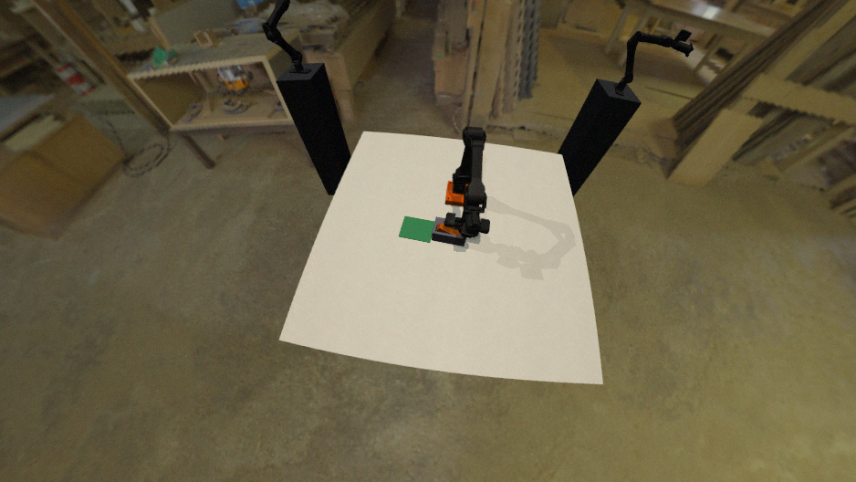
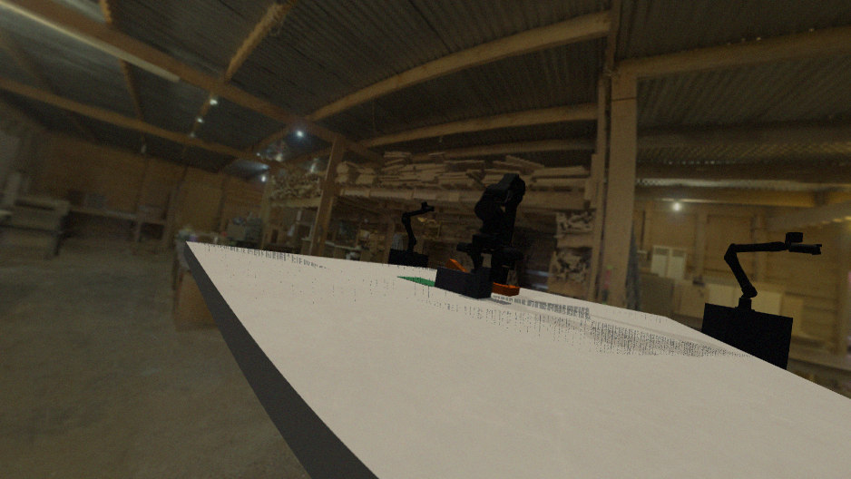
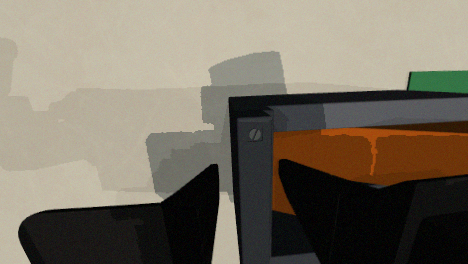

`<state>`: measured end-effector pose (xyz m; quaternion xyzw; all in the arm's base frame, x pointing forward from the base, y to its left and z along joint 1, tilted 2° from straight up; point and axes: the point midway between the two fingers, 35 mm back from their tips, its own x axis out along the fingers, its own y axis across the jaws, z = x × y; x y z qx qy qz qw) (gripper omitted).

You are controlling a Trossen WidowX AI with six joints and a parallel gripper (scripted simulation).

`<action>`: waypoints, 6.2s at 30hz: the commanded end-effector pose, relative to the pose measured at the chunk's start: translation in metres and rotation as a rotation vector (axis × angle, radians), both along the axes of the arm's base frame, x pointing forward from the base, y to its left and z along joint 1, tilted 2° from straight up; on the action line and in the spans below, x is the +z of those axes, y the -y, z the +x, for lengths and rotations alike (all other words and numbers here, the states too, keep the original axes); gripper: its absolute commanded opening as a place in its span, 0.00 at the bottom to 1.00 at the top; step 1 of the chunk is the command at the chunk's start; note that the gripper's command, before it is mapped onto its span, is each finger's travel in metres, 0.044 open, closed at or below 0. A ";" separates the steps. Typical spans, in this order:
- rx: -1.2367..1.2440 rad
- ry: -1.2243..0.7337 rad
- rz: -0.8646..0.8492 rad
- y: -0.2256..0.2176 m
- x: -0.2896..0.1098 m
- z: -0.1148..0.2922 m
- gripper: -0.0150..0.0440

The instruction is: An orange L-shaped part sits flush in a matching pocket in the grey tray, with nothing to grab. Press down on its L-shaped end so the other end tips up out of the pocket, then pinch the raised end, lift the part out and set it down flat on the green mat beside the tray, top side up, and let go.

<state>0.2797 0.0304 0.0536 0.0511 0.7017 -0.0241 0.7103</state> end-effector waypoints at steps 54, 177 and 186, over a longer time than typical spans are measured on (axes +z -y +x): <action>-0.010 0.006 0.000 0.002 0.094 0.001 0.56; 1.563 0.048 -0.025 0.079 0.019 0.001 0.25; 1.564 0.045 -0.024 0.079 0.031 0.001 0.25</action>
